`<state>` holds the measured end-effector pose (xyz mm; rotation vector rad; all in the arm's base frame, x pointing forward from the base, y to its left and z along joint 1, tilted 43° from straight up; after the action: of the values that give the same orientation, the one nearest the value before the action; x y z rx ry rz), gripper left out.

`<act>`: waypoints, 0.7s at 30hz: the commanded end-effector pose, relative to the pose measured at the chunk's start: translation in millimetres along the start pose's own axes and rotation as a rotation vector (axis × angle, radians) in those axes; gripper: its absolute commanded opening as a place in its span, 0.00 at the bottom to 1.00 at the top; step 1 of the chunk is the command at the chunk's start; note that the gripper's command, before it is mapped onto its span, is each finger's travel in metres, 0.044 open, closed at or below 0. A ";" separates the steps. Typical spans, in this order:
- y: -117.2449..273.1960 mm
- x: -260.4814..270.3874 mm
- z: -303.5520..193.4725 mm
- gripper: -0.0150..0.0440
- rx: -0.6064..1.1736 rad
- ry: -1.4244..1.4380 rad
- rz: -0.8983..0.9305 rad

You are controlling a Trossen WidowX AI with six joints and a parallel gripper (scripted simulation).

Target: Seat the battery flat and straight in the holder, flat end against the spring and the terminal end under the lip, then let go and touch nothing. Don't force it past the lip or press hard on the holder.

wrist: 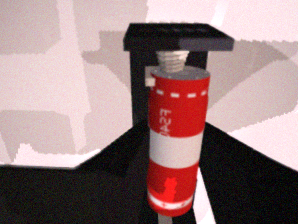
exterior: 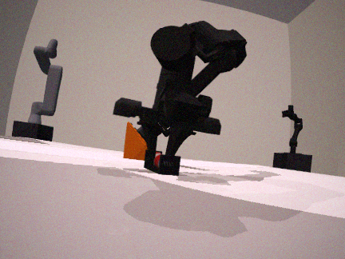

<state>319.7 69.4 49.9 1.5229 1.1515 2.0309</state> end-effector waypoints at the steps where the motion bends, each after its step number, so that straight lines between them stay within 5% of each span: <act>1: -0.4 1.4 3.5 0.39 -0.034 0.015 0.002; 21: -1.8 3.3 -3.0 0.39 -0.109 0.017 -0.009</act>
<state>313.3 69.5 48.9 1.4626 1.0538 2.0509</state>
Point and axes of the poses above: the point midway between the two fingers, 35 mm back from their tips, its own y axis back along the fingers, its own x axis across the jaws, z = x × y, the point moved 5 cm from there along y, back along the fingers, and after that the axes turned 1 degree about y, right-handed, at the moved point
